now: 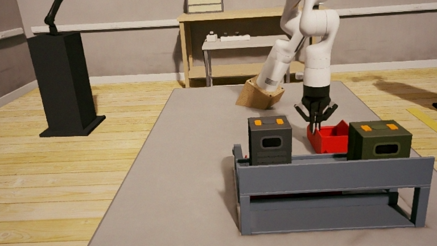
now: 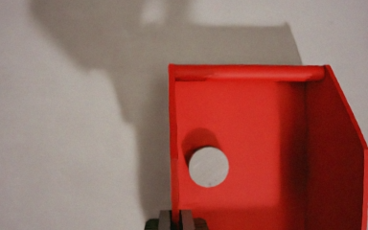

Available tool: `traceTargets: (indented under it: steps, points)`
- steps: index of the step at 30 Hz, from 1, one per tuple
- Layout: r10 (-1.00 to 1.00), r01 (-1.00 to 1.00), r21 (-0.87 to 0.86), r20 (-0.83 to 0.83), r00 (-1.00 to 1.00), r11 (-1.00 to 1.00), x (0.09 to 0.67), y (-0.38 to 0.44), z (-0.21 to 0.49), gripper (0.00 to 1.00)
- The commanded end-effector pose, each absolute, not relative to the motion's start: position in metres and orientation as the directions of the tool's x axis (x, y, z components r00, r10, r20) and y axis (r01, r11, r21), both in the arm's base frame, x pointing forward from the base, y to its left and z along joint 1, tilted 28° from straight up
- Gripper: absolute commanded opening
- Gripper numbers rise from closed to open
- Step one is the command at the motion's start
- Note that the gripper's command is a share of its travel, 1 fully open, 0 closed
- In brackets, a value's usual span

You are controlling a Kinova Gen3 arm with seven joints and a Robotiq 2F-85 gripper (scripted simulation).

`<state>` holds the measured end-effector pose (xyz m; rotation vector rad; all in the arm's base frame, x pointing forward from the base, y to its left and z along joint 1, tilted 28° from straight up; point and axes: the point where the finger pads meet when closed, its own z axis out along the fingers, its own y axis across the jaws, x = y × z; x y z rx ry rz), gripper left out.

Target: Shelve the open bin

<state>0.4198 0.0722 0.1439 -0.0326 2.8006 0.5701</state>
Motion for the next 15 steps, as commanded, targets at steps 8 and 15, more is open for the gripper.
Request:
traceTargets:
  steps: [8, 15]
  points:
    - [0.034, -0.078, 0.379, -0.280, -0.959, 0.922, 0.4202, 0.0720, 0.1442, 0.35]
    - [0.034, -0.078, 0.379, -0.280, -0.959, 0.922, 0.4202, 0.0720, 0.1442, 0.35]
